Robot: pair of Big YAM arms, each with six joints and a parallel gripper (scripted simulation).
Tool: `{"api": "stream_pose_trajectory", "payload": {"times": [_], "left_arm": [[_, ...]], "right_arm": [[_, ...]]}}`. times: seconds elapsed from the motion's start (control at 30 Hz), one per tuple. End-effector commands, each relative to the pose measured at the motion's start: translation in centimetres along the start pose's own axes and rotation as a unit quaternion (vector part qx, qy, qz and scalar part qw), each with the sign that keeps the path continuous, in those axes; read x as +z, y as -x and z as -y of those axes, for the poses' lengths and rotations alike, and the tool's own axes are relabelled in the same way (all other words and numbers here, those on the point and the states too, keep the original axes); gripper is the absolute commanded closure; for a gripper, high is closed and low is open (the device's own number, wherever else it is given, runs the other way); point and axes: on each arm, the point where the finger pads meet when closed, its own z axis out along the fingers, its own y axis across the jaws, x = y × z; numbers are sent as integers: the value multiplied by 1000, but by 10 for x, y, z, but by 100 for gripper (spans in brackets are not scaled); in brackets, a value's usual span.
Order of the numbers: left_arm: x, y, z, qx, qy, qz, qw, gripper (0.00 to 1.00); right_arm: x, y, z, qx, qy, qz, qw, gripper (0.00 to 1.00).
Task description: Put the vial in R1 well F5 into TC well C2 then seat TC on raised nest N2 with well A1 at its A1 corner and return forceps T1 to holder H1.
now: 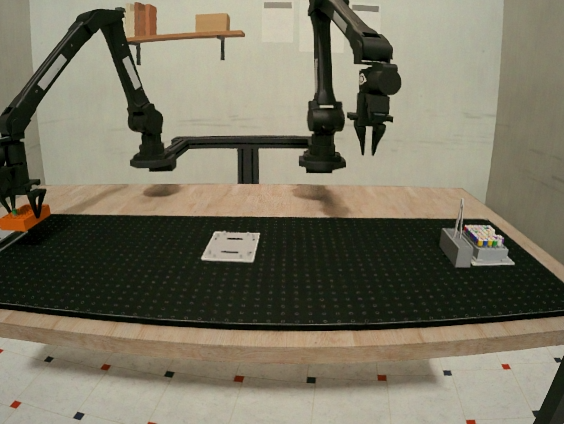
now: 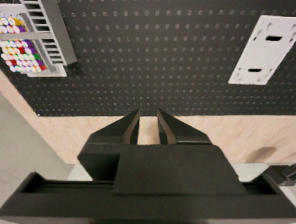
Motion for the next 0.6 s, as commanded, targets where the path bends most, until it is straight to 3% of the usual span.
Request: {"api": "stream_pose_trajectory", "payload": {"times": [0.0,0.57], "left_arm": [[-12,12,-4,-6,5,18,1000,76],[-12,12,-4,-6,5,18,1000,76]], "right_arm": [[-5,14,17,-2,-2,7,1000,100],[-5,13,42,-2,-3,7,1000,100]]}}
